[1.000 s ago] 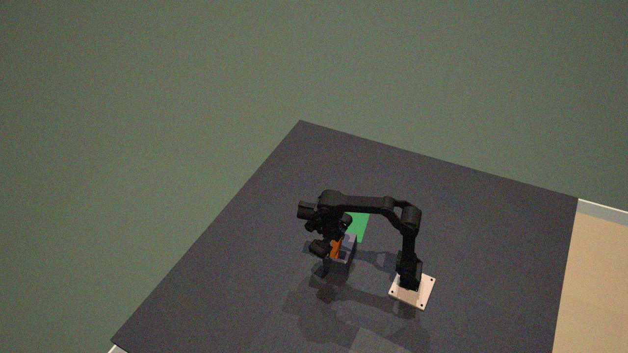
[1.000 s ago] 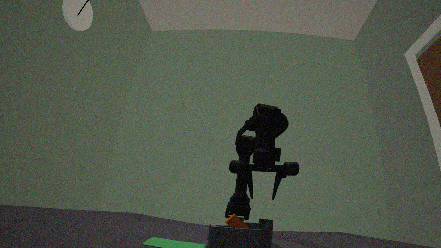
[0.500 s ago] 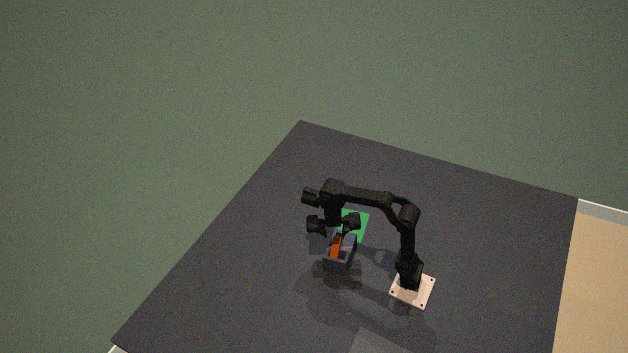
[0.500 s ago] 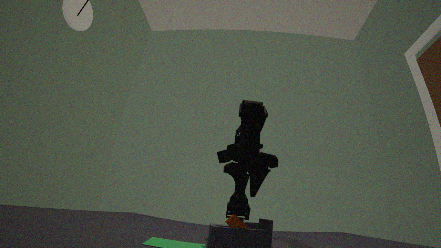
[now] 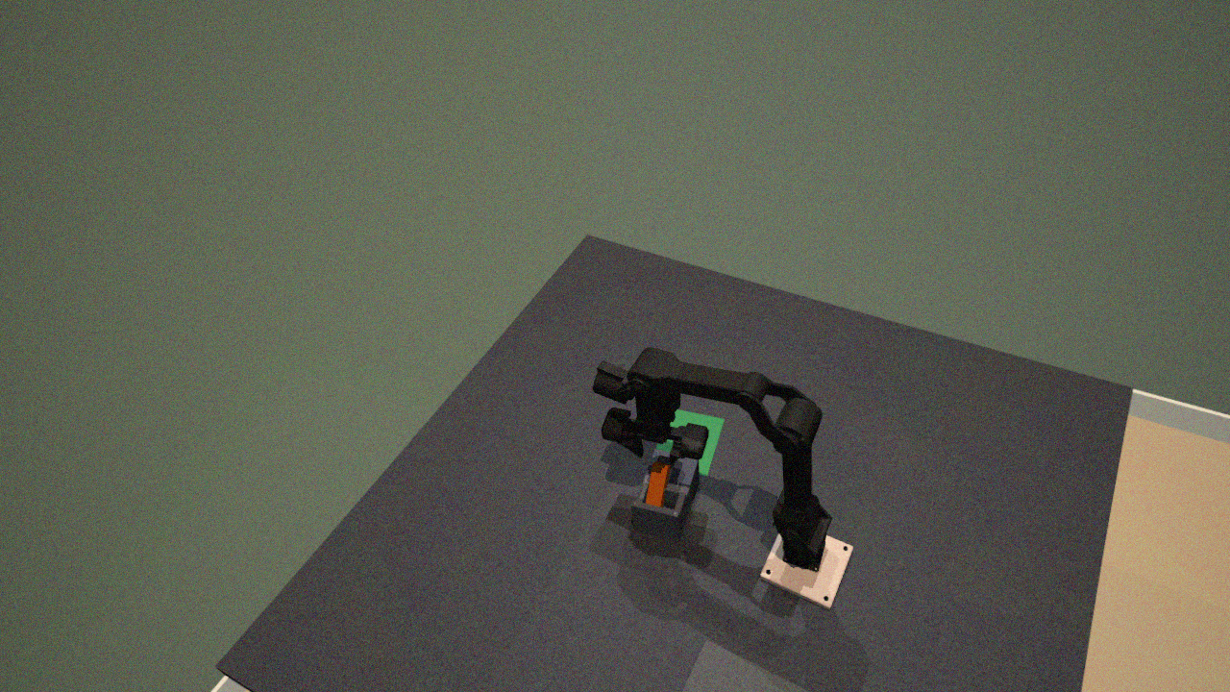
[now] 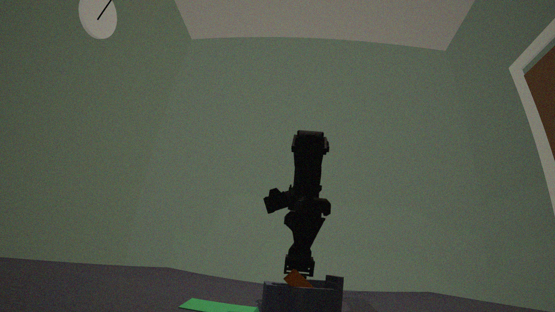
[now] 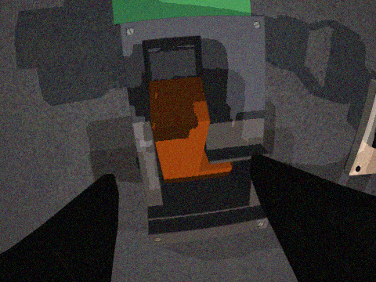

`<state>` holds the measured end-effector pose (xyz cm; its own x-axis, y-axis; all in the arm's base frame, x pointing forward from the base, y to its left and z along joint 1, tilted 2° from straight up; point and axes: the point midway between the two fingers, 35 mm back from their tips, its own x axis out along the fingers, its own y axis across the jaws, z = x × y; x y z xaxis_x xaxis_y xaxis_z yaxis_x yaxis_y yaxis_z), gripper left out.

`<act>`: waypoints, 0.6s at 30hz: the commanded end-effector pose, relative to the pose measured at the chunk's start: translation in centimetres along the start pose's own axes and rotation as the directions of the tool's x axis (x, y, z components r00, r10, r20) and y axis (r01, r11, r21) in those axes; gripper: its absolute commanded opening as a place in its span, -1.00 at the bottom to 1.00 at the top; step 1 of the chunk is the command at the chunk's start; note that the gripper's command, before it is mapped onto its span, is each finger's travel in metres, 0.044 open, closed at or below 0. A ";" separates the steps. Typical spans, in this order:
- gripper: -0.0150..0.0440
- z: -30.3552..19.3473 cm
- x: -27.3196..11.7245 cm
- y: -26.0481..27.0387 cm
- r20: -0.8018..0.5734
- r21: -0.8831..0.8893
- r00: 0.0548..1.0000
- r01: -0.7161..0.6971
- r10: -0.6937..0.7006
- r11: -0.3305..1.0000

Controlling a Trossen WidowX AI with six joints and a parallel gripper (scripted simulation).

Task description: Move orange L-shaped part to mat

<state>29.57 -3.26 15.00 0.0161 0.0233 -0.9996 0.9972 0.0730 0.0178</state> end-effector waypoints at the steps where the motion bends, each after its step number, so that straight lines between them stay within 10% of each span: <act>1: 0.46 0.1 1.5 -0.2 0.003 0.012 1.000 0.009 -0.009 1.000; 18: 0.46 0.1 3.6 -0.1 0.003 0.012 1.000 0.009 -0.009 1.000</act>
<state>29.60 -3.25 12.05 0.0132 0.0236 -0.9996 0.9977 0.0664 0.0148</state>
